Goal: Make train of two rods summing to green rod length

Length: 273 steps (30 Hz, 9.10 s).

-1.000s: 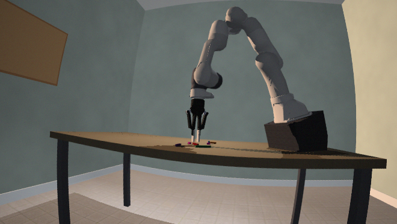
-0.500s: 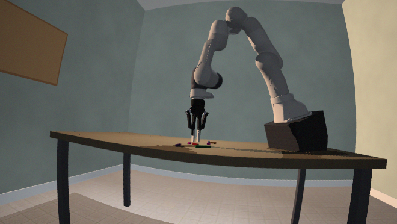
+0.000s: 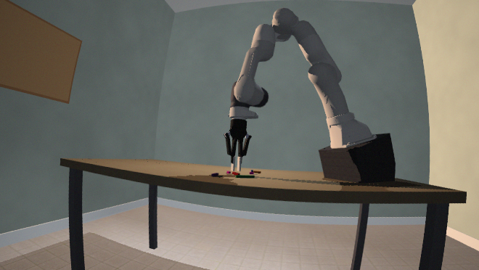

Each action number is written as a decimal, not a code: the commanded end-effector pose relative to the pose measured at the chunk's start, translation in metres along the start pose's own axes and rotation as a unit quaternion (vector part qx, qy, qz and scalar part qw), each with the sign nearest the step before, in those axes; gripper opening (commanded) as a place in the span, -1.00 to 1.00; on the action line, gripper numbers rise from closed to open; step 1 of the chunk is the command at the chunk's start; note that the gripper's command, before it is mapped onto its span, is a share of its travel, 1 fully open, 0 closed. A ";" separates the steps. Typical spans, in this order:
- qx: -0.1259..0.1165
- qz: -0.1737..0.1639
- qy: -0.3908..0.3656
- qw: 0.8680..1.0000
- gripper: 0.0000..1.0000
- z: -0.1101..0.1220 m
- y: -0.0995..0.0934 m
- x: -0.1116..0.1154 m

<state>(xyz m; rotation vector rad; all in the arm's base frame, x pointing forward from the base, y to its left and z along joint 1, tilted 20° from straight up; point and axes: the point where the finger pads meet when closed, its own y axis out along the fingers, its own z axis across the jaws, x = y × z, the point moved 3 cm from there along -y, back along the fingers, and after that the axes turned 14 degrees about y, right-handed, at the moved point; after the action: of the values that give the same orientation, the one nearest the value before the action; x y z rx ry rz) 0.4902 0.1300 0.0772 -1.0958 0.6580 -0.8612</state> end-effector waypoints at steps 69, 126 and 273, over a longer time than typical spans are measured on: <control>0.000 0.000 0.003 1.000 -0.71 -0.002 0.000 -0.002; 0.000 0.000 0.003 1.000 -0.71 -0.002 0.013 -0.002; -0.005 0.013 -0.210 0.978 -0.94 -0.020 -0.076 0.065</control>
<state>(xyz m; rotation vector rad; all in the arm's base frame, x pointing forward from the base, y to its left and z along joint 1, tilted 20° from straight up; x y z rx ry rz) 0.4871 0.0539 0.1415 -1.2096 0.4493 -0.6844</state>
